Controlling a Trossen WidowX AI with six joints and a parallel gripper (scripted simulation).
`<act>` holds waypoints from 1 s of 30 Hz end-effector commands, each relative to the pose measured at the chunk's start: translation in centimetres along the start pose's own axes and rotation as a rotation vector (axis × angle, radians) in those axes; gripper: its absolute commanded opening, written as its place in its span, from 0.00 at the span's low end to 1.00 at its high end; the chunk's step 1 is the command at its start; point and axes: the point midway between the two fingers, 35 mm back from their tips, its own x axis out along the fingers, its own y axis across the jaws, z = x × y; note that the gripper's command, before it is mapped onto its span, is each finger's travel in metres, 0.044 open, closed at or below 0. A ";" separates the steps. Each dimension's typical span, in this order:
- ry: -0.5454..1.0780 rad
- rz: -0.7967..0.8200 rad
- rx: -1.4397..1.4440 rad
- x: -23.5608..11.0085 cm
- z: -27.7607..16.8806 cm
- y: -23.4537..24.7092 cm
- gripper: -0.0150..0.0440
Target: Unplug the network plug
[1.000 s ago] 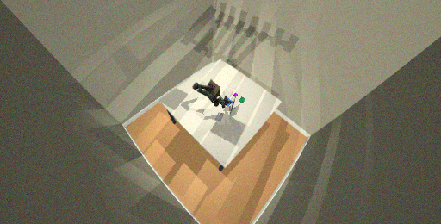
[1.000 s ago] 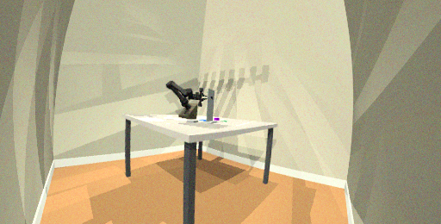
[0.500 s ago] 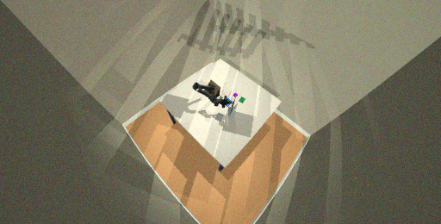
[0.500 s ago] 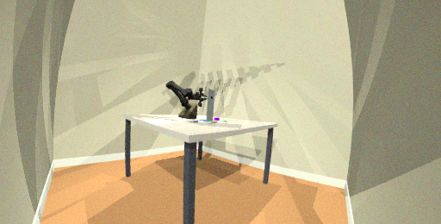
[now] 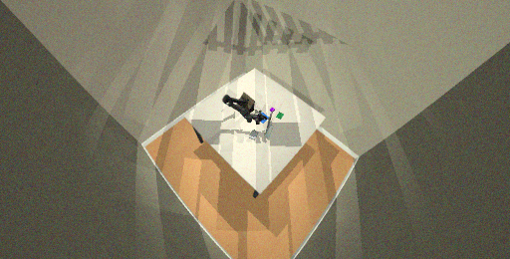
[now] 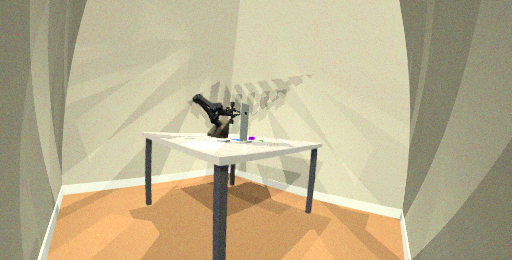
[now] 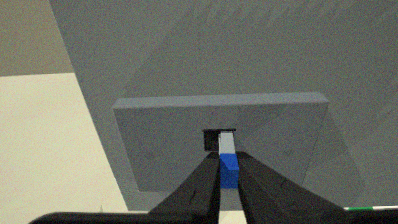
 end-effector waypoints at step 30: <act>-0.001 -0.001 -0.002 -1.8 -0.7 0.0 0.25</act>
